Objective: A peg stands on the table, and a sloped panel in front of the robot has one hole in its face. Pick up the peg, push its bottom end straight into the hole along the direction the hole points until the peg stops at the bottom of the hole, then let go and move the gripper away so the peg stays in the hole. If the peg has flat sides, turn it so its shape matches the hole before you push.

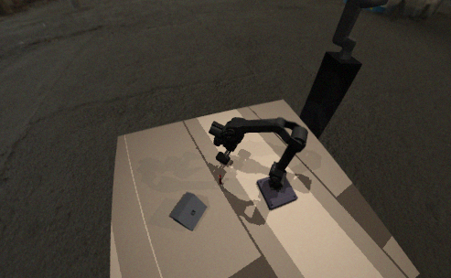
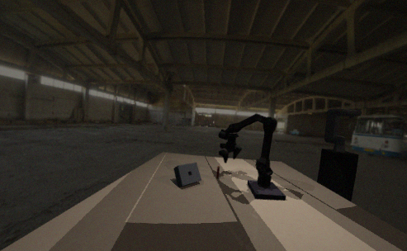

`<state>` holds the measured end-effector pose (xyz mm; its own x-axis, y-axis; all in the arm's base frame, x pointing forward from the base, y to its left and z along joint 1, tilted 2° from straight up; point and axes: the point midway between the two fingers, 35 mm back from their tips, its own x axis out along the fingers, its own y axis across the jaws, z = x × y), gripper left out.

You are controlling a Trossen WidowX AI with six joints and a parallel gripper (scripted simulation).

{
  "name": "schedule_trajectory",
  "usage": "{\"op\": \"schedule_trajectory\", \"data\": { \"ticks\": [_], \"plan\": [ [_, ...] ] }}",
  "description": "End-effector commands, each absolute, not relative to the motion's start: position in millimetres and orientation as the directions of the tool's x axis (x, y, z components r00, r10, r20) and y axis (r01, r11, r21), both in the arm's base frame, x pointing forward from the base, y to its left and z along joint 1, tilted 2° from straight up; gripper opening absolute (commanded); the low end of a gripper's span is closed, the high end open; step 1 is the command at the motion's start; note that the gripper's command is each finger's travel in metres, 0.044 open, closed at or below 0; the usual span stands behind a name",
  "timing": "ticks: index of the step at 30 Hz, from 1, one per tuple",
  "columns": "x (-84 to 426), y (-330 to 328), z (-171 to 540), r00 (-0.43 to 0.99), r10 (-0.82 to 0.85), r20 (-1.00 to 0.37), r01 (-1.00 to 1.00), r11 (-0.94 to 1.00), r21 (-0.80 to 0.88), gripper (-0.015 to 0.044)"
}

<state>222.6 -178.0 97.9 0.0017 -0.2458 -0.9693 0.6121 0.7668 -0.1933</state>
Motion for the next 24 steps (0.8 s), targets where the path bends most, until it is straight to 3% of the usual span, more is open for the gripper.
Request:
{"op": "schedule_trajectory", "data": {
  "ticks": [1,24],
  "plan": [
    [233.3,-165.5,97.5,0.007,-0.212,-0.977,0.550,0.817,-0.174,0.0440],
    [282.1,-74.4,105.6,0.009,-0.031,-0.999,0.140,0.990,-0.029,0.0440]
  ]
}}
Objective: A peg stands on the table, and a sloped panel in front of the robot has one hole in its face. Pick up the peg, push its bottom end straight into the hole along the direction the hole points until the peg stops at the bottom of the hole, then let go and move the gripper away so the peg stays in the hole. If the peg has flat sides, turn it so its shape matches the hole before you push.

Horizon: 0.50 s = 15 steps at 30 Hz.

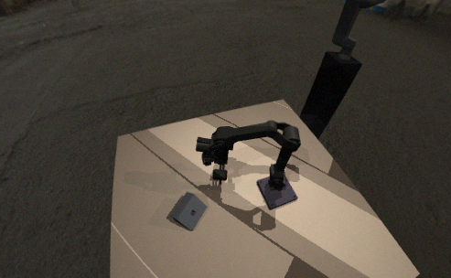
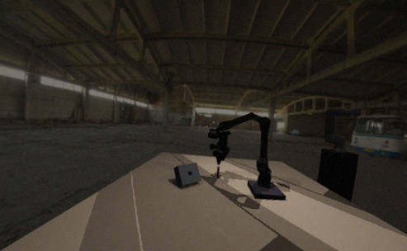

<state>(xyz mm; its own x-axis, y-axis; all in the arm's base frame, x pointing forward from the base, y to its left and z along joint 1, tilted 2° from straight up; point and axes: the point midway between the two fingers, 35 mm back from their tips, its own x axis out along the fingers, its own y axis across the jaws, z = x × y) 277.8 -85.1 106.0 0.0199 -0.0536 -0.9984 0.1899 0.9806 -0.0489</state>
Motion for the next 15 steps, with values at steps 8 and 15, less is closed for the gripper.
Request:
{"op": "schedule_trajectory", "data": {
  "ticks": [8,15],
  "plan": [
    [287.5,-56.5,107.3,-0.003,-0.002,-1.000,0.062,0.998,-0.002,0.0440],
    [288.3,-56.7,98.7,-0.003,-0.002,-1.000,0.062,0.998,-0.002,0.0440]
  ]
}}
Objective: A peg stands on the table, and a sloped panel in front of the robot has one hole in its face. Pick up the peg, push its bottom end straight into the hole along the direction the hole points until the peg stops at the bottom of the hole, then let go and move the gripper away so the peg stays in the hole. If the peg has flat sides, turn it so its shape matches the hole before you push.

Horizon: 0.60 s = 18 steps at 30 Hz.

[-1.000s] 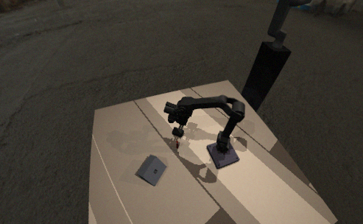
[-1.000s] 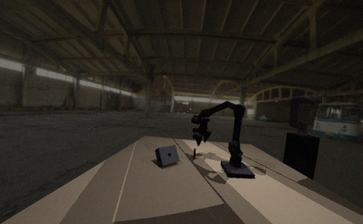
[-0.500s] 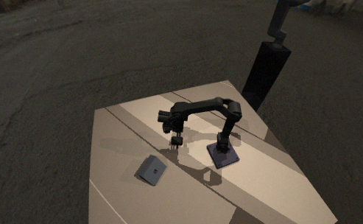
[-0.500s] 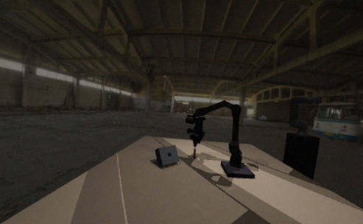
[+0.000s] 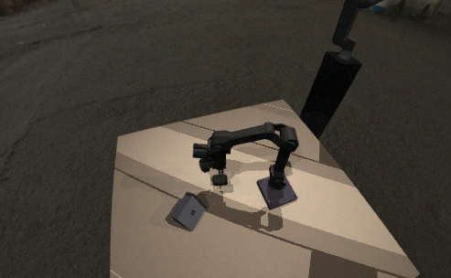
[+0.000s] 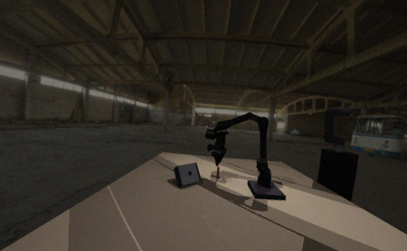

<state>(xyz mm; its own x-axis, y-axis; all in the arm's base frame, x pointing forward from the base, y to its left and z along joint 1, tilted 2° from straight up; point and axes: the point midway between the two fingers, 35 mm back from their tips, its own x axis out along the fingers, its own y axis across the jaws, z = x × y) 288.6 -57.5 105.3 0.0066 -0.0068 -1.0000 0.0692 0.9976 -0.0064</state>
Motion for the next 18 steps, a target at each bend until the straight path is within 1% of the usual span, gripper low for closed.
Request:
{"op": "schedule_trajectory", "data": {
  "ticks": [1,18],
  "plan": [
    [288.5,-56.7,97.1,-0.003,-0.002,-1.000,0.062,0.998,-0.002,0.0440],
    [289.1,-56.9,69.2,-0.003,-0.002,-1.000,0.062,0.998,-0.002,0.0440]
  ]
}}
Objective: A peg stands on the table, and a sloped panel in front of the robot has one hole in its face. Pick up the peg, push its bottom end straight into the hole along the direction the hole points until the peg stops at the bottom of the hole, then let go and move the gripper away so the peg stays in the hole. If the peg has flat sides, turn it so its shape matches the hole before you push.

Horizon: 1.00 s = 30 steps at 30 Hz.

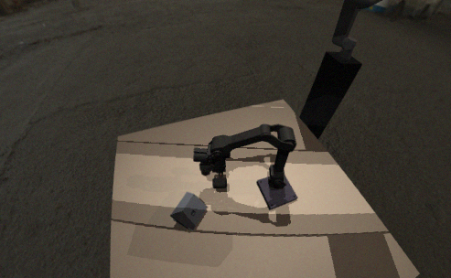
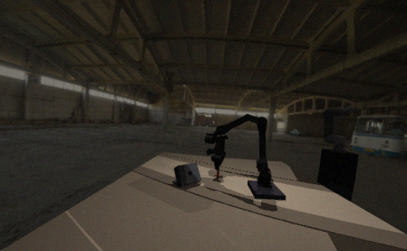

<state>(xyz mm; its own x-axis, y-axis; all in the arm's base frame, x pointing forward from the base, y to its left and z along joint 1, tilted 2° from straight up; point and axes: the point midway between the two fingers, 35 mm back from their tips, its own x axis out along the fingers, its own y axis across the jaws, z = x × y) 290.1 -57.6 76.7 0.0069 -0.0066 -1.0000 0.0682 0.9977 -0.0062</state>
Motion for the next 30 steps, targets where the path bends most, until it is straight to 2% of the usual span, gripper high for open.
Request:
{"op": "schedule_trajectory", "data": {
  "ticks": [1,19,30],
  "plan": [
    [289.0,-56.8,67.6,-0.003,-0.002,-1.000,0.062,0.998,-0.002,0.0440],
    [287.1,-56.5,44.4,-0.003,-0.001,-1.000,0.062,0.998,-0.002,0.0440],
    [287.9,-57.2,48.1,0.003,-0.006,-1.000,0.068,0.998,-0.006,0.0151]
  ]
}}
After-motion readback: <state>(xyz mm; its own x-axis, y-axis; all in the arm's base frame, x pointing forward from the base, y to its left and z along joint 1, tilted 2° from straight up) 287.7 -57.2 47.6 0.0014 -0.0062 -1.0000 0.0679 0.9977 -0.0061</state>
